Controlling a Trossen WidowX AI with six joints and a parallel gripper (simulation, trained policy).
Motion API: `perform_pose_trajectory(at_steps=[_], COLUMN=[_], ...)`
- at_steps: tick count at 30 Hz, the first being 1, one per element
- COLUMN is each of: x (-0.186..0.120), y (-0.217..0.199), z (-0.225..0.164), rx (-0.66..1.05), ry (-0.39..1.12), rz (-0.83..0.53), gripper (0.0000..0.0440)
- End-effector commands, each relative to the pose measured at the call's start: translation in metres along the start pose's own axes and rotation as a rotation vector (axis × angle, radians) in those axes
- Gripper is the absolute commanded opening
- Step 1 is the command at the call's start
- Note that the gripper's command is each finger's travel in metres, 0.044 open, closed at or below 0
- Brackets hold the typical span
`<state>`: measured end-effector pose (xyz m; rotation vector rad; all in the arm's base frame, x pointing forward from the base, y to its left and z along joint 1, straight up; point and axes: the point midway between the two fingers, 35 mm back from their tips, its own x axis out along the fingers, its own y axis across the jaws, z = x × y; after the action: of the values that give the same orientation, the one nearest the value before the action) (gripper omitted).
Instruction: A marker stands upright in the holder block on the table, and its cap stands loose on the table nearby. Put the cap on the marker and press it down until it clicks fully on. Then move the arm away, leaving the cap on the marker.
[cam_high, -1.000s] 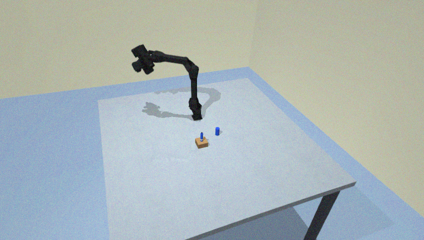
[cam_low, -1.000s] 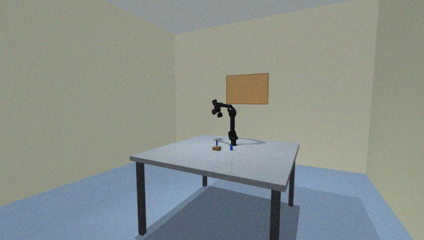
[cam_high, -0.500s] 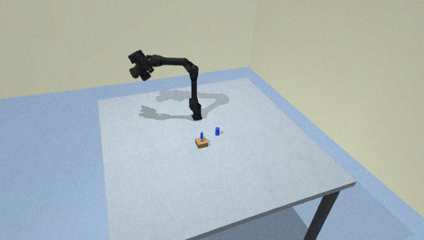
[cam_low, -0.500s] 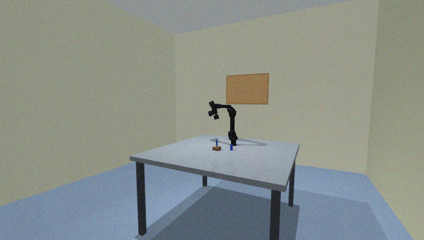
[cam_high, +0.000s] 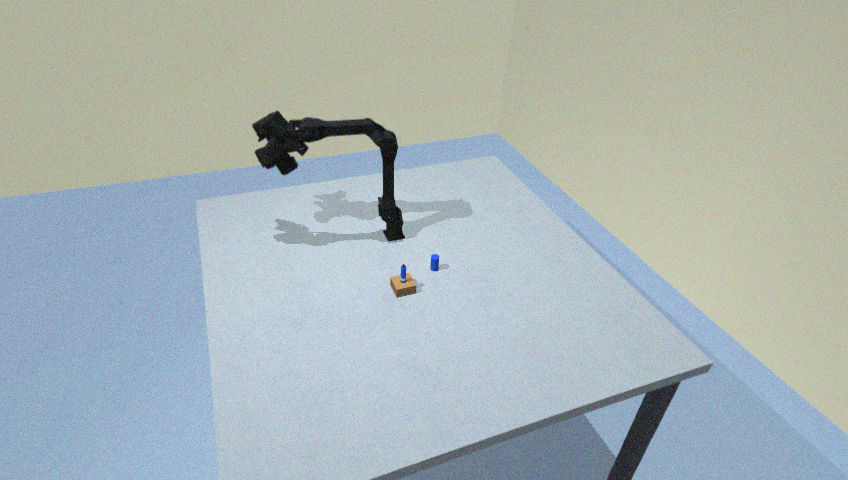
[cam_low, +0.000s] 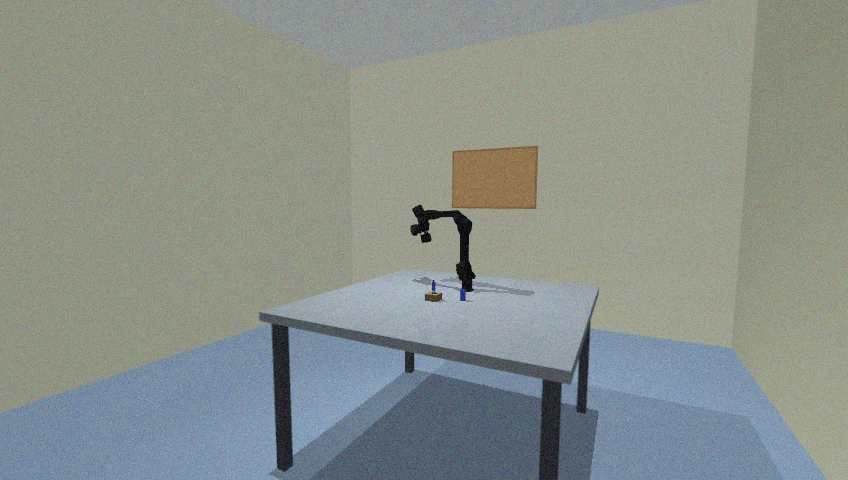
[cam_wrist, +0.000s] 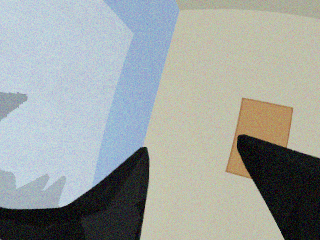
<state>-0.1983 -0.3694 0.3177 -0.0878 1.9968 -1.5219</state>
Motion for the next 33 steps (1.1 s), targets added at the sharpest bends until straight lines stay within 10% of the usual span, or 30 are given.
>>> perform_pose_trajectory(at_steps=[1,33], x=[-0.003,-0.057], y=[0.009,0.07], z=[0.01,0.099], rx=[0.005,0.095], ry=[-0.028,-0.28], rz=[0.013,0.114], gripper=[0.0288,0.0293])
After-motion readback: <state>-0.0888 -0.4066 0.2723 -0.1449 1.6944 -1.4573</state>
